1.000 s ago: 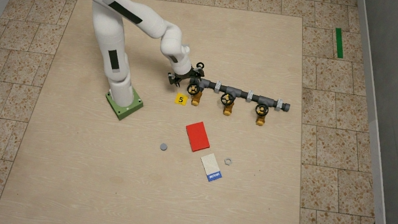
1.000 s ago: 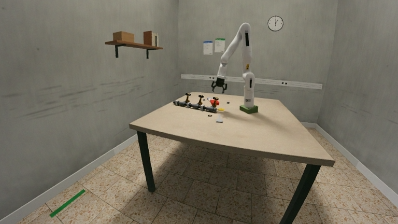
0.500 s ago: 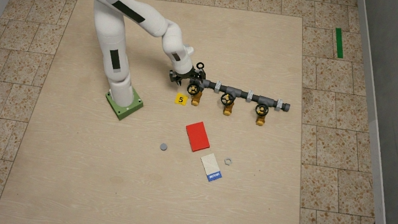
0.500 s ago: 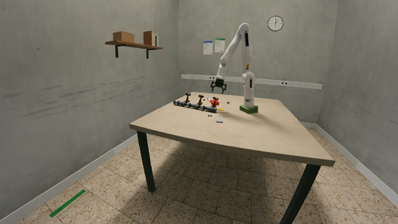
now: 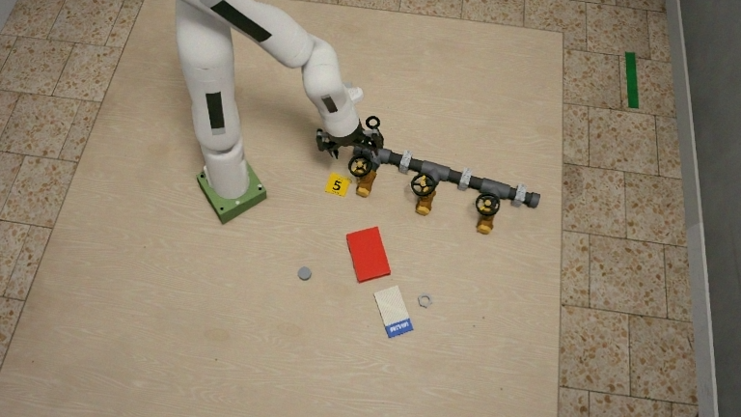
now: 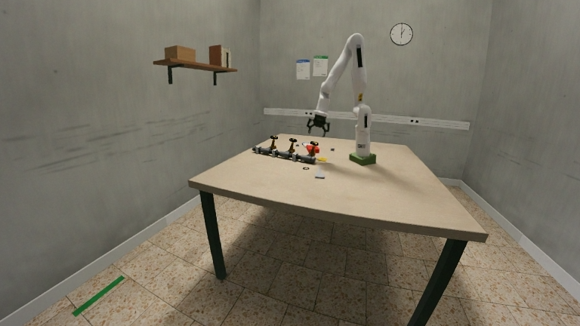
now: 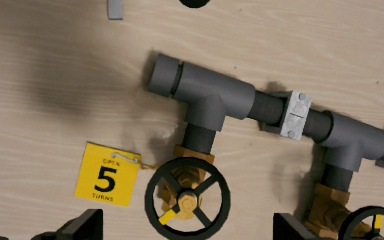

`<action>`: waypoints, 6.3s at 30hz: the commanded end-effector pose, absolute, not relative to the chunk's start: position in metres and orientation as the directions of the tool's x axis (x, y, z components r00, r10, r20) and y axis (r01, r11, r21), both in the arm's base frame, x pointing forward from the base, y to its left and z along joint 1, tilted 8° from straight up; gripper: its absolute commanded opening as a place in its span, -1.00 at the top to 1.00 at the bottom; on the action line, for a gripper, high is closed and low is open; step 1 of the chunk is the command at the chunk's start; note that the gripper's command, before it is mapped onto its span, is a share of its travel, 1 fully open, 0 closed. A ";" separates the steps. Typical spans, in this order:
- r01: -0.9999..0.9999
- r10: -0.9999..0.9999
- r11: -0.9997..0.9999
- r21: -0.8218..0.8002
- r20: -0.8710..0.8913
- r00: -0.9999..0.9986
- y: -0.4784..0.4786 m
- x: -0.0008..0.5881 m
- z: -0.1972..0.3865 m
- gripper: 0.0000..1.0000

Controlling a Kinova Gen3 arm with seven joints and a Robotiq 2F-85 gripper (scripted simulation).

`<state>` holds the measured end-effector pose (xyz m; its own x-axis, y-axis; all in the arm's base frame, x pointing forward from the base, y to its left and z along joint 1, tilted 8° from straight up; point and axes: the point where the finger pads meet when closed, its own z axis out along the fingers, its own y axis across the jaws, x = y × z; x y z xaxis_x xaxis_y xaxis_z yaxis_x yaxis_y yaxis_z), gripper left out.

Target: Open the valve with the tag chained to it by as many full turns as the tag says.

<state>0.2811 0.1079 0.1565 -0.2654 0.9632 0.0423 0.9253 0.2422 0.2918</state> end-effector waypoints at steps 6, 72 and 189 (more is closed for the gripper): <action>0.925 0.963 0.242 0.293 0.043 -0.265 0.108 0.282 0.156 -1.00; 0.925 0.963 0.241 0.293 0.042 -0.265 0.116 0.297 0.100 -0.29; -0.957 -0.991 -0.071 -0.281 -0.092 0.100 0.116 0.297 0.100 -1.00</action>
<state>0.2963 0.1163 0.0990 0.1002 -0.9908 -0.0913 -0.9568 -0.0707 -0.2819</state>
